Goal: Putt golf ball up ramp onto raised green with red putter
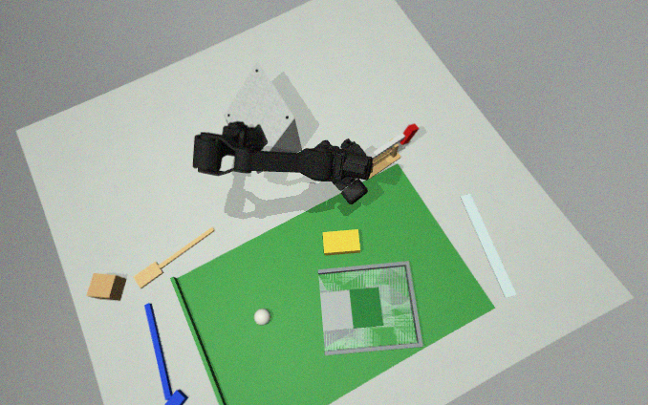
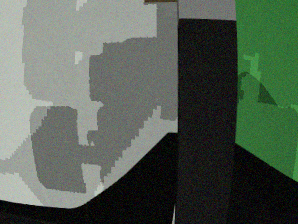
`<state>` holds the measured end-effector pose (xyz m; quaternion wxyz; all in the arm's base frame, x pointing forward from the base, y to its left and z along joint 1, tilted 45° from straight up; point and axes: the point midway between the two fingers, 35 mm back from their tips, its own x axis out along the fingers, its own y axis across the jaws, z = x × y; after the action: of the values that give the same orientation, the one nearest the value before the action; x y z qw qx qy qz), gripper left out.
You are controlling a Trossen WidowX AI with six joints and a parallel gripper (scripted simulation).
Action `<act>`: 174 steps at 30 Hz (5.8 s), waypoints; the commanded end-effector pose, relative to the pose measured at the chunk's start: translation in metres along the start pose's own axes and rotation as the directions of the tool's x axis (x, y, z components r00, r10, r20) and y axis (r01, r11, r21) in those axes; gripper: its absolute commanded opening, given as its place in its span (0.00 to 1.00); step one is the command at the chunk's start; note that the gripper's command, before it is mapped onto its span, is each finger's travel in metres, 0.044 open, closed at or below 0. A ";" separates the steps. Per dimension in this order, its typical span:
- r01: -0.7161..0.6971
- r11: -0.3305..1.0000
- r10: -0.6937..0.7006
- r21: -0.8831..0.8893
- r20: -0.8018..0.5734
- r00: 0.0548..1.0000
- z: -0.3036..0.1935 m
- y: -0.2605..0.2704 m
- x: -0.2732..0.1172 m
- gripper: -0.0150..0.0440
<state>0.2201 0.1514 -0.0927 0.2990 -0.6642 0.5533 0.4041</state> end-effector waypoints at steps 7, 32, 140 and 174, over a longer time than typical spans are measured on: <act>0.012 1.000 -0.012 0.005 0.030 0.999 0.020 0.000 -0.071 0.25; 0.097 0.593 -0.055 0.799 -0.079 0.995 -0.123 -0.023 -0.118 0.25; 0.203 -0.519 -0.015 0.830 -0.247 0.969 -0.274 0.007 -0.086 0.25; 0.215 -0.511 -0.015 0.832 -0.258 0.966 -0.210 -0.012 -0.122 0.25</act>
<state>0.2679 0.0366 0.1177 0.7342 -0.1542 0.5589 -0.3532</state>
